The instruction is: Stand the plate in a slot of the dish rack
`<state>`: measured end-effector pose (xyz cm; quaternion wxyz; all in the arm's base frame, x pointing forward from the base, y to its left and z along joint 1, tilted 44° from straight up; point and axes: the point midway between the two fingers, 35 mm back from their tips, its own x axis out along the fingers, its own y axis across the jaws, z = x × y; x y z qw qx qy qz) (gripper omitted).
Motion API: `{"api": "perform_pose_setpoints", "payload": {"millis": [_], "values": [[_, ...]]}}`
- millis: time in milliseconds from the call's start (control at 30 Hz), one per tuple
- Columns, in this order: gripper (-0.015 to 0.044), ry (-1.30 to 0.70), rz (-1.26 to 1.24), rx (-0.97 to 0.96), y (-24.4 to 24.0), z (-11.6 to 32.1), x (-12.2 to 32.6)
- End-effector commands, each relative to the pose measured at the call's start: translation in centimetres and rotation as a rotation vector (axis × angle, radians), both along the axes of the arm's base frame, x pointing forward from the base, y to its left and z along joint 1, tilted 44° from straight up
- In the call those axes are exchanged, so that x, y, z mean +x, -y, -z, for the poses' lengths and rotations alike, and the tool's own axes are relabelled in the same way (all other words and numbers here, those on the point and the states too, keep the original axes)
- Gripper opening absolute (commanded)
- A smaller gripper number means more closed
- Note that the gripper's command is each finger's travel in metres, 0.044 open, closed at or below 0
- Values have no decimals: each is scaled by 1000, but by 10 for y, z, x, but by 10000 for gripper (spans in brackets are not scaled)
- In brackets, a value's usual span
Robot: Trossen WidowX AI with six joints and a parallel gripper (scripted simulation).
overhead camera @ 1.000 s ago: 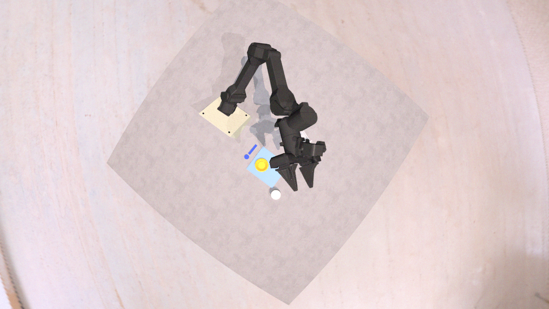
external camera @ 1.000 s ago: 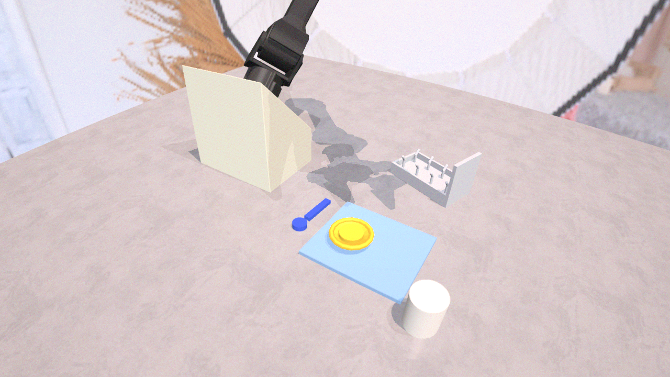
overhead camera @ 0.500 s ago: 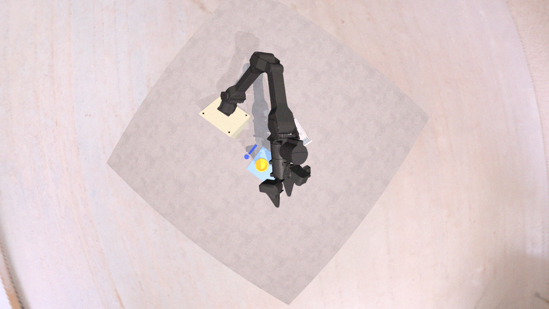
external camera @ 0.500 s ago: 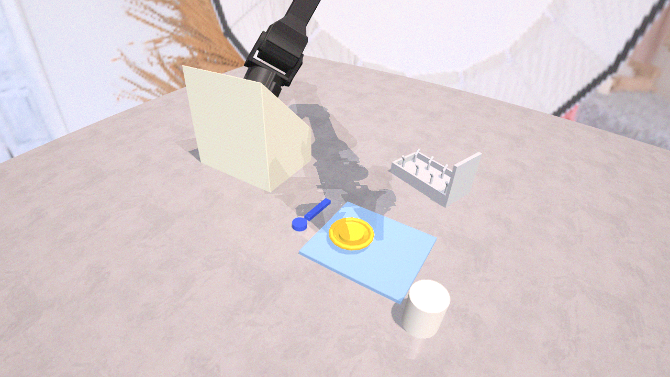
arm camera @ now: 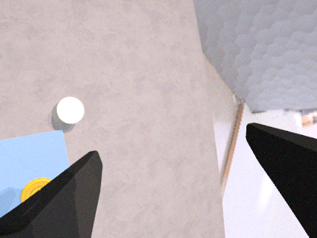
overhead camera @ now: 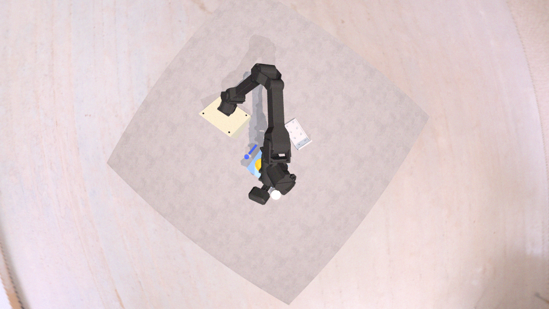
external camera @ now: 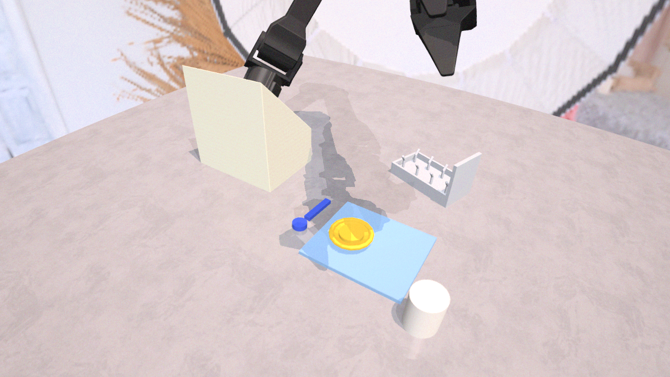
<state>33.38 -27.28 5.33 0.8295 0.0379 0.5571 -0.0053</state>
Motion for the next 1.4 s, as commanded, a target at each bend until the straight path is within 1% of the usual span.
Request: {"api": "perform_pose_setpoints", "payload": {"millis": [0,333,667,867,933,1133,1200,1367], "values": [[400,-67,-49,117,-17,19,-11],[400,-205,-133,411,-58,47,-41],[400,-298,-178,698,-94,53,-65],[400,-299,-178,703,-96,55,-65],[400,-299,-178,702,-109,69,-62],[400,-297,-179,706,-172,126,-67],[400,-297,-180,707,-179,131,-67],[400,-297,-180,707,-180,132,-67]]}}
